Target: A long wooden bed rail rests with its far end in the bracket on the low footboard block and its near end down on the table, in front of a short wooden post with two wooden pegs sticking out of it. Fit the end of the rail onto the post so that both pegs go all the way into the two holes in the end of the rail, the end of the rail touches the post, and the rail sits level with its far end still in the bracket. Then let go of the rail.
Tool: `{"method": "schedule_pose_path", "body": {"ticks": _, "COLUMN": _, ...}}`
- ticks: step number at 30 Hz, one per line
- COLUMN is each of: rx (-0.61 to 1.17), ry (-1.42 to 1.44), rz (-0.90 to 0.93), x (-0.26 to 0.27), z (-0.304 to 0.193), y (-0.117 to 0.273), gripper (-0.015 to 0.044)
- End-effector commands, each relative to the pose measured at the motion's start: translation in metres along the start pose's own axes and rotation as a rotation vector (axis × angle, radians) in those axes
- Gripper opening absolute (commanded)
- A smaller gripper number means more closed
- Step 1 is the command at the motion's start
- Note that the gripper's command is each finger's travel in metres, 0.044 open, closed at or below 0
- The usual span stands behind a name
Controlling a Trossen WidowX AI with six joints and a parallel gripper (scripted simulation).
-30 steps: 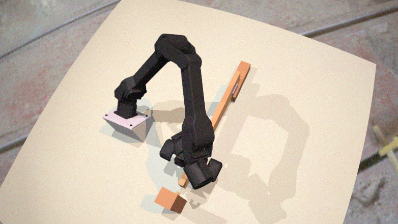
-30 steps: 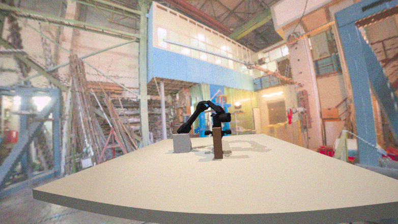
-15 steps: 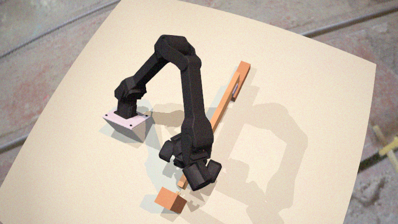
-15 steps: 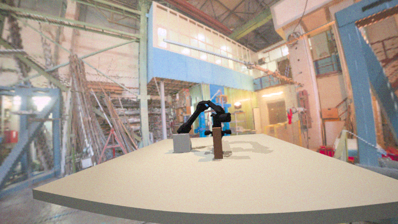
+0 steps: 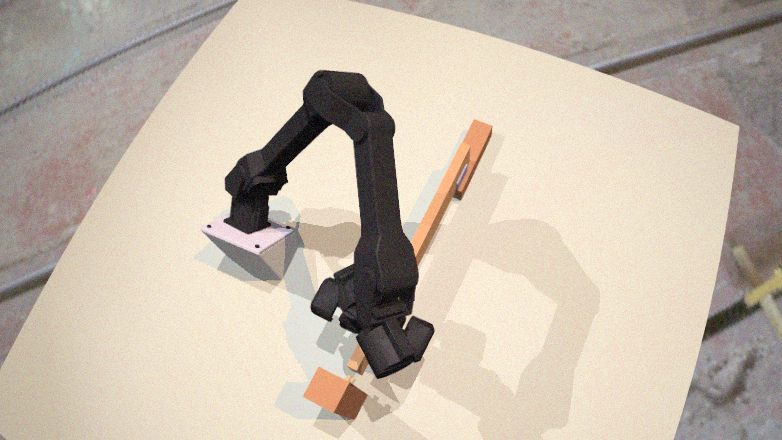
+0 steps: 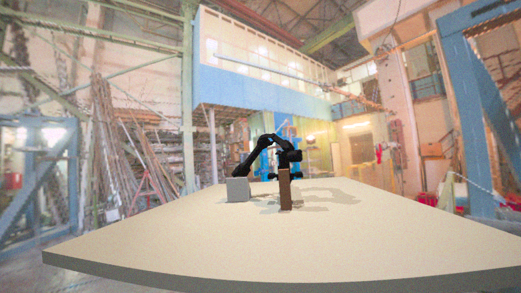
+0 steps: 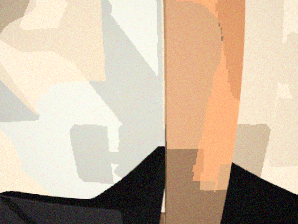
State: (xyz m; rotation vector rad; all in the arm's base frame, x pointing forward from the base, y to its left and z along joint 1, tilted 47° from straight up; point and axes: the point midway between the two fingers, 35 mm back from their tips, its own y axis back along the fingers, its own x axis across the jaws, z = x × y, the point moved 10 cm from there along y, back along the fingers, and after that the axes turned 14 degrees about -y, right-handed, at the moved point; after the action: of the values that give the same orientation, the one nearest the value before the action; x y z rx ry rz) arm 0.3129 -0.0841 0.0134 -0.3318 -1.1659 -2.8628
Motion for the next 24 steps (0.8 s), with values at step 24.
{"method": "schedule_pose_path", "body": {"ticks": 24, "rx": 0.005, "ry": 0.002, "rz": -0.012, "x": -0.0038, "z": -0.0089, "y": 0.0039, "gripper": 0.0000}}
